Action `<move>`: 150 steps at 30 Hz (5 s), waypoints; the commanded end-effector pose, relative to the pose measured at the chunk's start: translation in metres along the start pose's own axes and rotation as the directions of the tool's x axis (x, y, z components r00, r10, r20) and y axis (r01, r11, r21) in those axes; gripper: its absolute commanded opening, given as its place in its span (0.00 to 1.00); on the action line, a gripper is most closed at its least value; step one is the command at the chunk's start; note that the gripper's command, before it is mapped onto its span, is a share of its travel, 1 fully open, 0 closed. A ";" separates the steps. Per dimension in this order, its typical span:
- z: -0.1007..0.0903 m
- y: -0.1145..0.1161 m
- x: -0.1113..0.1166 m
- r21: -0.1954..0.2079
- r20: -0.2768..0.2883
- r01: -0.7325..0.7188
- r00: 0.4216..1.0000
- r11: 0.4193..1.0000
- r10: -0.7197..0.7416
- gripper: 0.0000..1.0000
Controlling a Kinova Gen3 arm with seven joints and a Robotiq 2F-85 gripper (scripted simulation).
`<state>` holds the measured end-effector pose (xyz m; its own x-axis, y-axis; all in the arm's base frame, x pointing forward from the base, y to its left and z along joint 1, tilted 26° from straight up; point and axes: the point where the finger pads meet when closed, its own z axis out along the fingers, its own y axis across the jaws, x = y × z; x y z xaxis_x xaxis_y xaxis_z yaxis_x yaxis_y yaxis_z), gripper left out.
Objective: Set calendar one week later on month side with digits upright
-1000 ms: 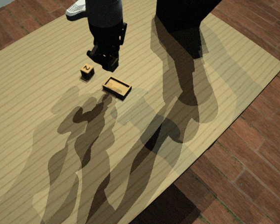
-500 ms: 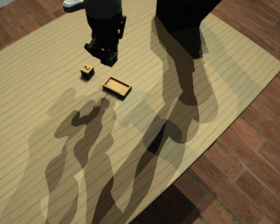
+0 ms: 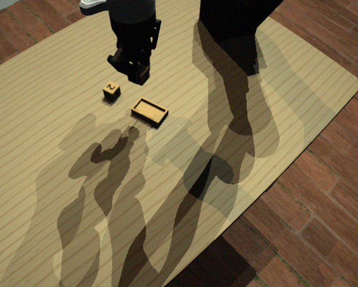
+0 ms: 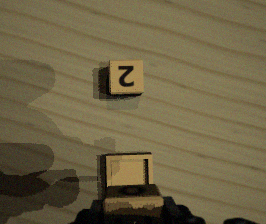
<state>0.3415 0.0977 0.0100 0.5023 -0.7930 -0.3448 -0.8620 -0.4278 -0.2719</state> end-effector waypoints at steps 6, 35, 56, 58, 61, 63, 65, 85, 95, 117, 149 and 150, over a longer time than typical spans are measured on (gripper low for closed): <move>0.000 0.000 -0.003 -0.003 0.000 0.032 0.999 0.999 -0.032 0.26; 0.009 0.002 -0.109 -0.005 0.017 0.984 0.177 0.177 -0.984 0.26; 0.008 -0.002 -0.123 0.001 -0.002 1.000 0.003 0.003 -1.000 0.26; 0.008 -0.002 -0.123 0.001 -0.002 1.000 0.003 0.003 -1.000 0.26; 0.008 -0.002 -0.123 0.000 -0.002 1.000 0.004 0.004 -1.000 0.26; 0.009 -0.002 -0.123 0.000 -0.002 1.000 0.004 0.004 -1.000 0.26; 0.012 -0.002 -0.123 -0.001 -0.001 1.000 0.004 0.004 -1.000 0.26; 0.079 -0.001 -0.123 -0.001 -0.001 1.000 0.004 0.004 -1.000 0.26; 0.103 -0.001 -0.123 -0.001 -0.001 1.000 0.004 0.004 -1.000 0.26; 0.105 -0.001 -0.123 -0.001 -0.001 1.000 0.004 0.004 -1.000 0.26; 0.107 -0.001 -0.123 -0.001 -0.001 1.000 0.004 0.004 -1.000 0.26; 0.108 -0.001 -0.123 -0.001 -0.001 1.000 0.004 0.004 -1.000 0.26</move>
<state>0.2882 0.2422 -0.0436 0.8638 0.4240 0.2721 0.4989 -0.7953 -0.3444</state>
